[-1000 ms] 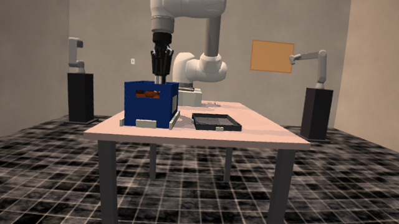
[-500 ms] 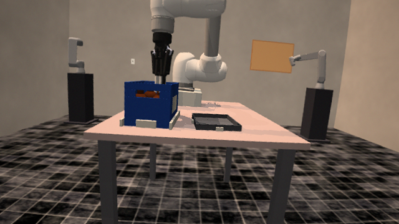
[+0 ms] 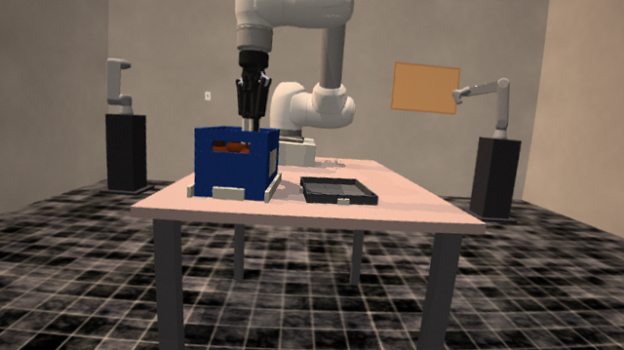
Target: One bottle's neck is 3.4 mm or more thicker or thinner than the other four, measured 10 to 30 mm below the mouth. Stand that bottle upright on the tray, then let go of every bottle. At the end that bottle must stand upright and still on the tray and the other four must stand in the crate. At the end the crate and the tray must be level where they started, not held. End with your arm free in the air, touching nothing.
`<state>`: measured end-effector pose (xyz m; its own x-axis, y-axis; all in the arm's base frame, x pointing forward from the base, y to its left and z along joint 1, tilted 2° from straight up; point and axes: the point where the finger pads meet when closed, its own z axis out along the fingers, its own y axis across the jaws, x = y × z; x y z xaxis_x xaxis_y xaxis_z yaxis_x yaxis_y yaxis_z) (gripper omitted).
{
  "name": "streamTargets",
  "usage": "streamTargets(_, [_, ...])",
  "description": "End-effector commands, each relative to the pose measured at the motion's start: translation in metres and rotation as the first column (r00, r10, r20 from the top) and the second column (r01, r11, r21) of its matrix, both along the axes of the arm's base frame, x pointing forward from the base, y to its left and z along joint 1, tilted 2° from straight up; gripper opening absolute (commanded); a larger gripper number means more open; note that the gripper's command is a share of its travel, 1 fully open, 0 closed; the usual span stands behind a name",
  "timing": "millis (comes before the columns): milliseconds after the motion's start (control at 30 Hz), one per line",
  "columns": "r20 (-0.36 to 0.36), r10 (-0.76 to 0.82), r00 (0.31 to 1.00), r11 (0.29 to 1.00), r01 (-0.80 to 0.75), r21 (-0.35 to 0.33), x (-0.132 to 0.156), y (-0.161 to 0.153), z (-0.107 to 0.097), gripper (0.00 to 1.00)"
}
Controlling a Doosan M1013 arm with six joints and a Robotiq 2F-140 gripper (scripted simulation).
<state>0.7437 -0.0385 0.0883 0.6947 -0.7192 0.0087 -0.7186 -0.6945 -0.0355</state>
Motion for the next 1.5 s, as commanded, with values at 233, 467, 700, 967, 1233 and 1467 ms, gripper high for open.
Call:
streamTargets(233, [0.000,0.000,1.000,1.000,0.000,0.000,-0.0001,0.0000,0.0000,0.38])
streamTargets(467, [0.000,0.000,1.000,1.000,0.000,0.000,-0.0001,0.0000,0.0000,0.38])
streamTargets(700, [0.000,0.000,1.000,1.000,0.000,0.000,-0.0001,0.0000,0.0000,0.38])
streamTargets(967, [0.000,0.000,1.000,1.000,0.000,0.000,-0.0001,0.0000,0.0000,0.38])
streamTargets(1233, [0.000,0.000,1.000,1.000,0.000,0.000,-0.0001,0.0000,0.0000,0.38])
streamTargets(1467, [0.000,0.000,1.000,1.000,0.000,0.000,-0.0001,0.0000,0.0016,0.38])
